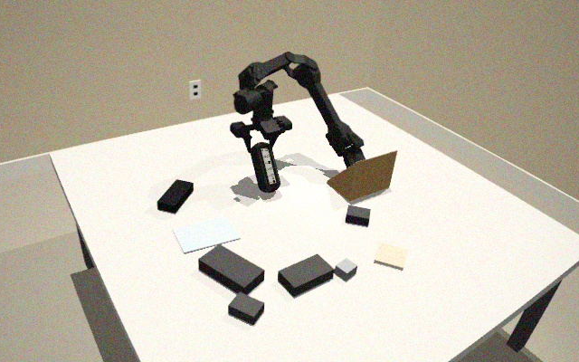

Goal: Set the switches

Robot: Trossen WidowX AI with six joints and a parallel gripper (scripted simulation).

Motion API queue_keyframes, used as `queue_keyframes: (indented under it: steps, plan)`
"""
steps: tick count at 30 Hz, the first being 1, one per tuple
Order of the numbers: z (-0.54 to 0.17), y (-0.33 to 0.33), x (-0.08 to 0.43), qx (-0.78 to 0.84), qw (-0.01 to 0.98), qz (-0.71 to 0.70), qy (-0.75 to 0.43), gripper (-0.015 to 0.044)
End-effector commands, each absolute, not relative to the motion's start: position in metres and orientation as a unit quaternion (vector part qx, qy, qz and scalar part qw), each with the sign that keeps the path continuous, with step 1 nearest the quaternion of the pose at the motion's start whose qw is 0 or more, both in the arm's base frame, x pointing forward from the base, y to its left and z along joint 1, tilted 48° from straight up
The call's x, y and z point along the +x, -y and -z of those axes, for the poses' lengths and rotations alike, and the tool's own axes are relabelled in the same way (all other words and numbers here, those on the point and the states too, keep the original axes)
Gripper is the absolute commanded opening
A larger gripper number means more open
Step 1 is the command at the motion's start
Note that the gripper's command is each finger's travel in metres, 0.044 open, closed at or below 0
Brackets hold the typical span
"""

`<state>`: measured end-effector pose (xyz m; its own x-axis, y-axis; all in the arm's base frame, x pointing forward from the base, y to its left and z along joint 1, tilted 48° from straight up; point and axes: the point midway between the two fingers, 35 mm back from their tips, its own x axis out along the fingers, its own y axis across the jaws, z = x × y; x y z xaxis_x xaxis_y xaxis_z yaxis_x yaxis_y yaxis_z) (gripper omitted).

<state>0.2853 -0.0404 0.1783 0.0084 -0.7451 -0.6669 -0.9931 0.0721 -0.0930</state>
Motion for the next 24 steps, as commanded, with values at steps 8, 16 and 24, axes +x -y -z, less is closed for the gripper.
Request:
queue_keyframes:
  steps: [8, 16, 24]
  plan:
    - [-0.178, 0.050, 0.284, -0.645, 0.291, -0.215, -0.673, 0.0337]
    - [-0.179, 0.057, 0.283, -0.645, 0.291, -0.215, -0.673, 0.0337]
    - [-0.179, 0.063, 0.282, -0.645, 0.291, -0.214, -0.673, 0.0337]
